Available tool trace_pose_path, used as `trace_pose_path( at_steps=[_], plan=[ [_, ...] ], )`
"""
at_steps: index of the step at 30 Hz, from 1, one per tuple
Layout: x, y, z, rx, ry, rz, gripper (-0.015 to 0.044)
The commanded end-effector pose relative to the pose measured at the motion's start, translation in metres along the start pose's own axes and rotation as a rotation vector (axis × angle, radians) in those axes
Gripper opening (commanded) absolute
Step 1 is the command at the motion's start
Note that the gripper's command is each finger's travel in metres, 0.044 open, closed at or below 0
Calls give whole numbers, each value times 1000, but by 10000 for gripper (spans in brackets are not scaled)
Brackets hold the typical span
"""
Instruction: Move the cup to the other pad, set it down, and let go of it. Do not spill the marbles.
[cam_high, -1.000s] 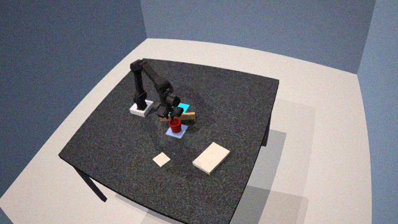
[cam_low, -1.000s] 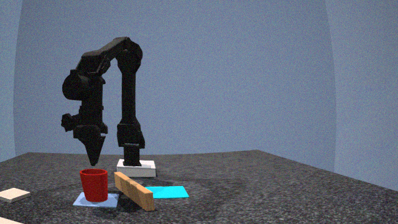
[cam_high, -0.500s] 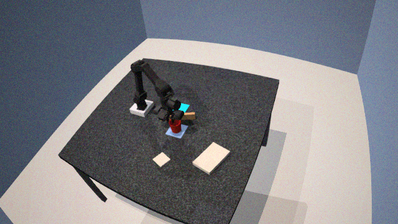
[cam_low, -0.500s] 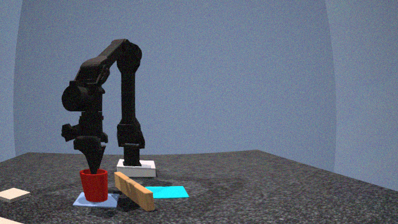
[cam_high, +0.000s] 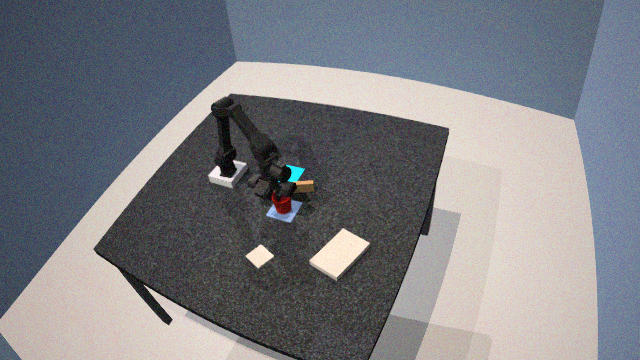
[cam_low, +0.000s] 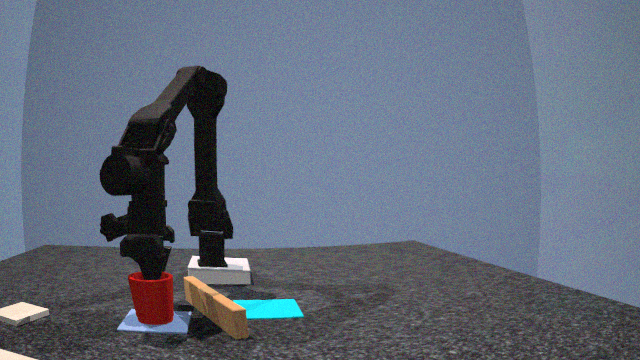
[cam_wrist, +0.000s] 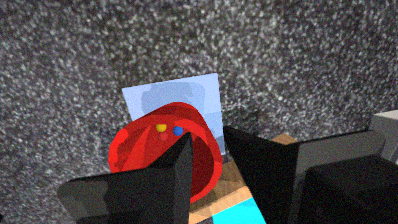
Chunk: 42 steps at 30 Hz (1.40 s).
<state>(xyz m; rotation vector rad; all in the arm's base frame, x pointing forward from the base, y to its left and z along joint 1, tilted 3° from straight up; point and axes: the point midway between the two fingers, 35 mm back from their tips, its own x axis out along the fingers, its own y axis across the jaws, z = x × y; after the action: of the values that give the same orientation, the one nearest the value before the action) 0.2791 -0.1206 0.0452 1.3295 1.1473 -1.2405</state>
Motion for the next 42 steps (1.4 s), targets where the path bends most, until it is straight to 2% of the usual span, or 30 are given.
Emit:
trace_pose_path(
  at_steps=[1, 3, 6, 16, 23, 42],
  plan=[
    [3, -1, -1, 4, 8, -5, 148],
    [3, -1, -1, 4, 8, -5, 148],
    [1, -1, 0, 0, 1, -3, 69],
    [1, -1, 0, 0, 1, -3, 2],
    [-6, 0, 0, 1, 2, -3, 0],
    [-66, 1, 2, 4, 7, -5, 0]
  ],
)
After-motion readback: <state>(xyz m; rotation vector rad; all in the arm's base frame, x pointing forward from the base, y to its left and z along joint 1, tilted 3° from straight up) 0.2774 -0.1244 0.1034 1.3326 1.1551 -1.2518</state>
